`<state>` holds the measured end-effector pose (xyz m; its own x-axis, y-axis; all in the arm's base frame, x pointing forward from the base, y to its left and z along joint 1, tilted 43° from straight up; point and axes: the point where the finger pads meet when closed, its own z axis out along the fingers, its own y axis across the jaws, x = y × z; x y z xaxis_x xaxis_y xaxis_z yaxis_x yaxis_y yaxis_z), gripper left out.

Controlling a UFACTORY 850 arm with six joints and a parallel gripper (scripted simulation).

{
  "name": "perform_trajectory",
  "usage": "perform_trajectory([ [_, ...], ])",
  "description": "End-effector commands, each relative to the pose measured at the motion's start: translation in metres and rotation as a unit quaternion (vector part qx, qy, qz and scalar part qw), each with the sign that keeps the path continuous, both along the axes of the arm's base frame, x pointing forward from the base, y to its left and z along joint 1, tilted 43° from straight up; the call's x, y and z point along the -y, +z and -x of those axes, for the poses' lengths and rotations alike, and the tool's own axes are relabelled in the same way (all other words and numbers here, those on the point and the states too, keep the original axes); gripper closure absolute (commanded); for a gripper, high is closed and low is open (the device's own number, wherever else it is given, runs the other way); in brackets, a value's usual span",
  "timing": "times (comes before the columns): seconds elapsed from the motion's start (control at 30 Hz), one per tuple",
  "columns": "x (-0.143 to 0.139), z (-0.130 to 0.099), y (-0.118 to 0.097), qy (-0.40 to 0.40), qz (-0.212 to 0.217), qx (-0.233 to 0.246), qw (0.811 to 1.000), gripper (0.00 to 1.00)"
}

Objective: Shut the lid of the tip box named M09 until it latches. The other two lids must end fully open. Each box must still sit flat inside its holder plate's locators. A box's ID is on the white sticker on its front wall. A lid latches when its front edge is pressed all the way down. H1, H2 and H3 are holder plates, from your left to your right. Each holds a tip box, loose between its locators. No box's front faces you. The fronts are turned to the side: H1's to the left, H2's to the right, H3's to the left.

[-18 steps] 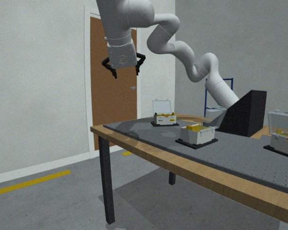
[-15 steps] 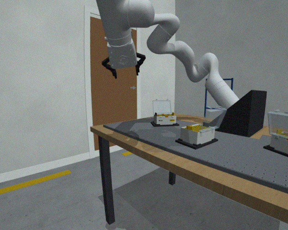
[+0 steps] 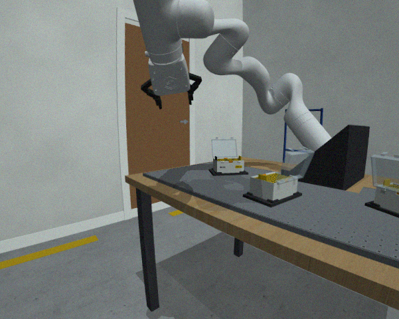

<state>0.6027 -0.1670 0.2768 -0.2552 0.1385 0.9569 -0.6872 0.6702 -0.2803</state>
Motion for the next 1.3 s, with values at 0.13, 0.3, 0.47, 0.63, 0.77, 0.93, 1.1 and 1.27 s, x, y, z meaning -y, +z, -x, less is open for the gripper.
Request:
perform_trajectory([
  [0.13,-0.026,-0.005,-0.015,0.054,-0.026,-0.019,0.998,0.00],
  [0.3,-0.047,-0.008,-0.028,0.054,-0.026,-0.019,0.998,0.00],
  [0.47,-0.063,-0.009,-0.038,0.096,-0.045,-0.037,0.994,0.00],
  [0.63,-0.080,-0.010,-0.048,0.106,-0.050,-0.041,0.992,0.00],
  [0.77,-0.097,-0.011,-0.059,0.106,-0.050,-0.041,0.992,0.00],
  [0.93,-0.117,-0.010,-0.072,0.158,-0.073,-0.066,0.983,0.00],
  [1.1,-0.129,-0.009,-0.080,0.158,-0.073,-0.066,0.983,0.00],
  [1.27,-0.149,-0.008,-0.092,0.158,-0.073,-0.065,0.983,0.00],
])
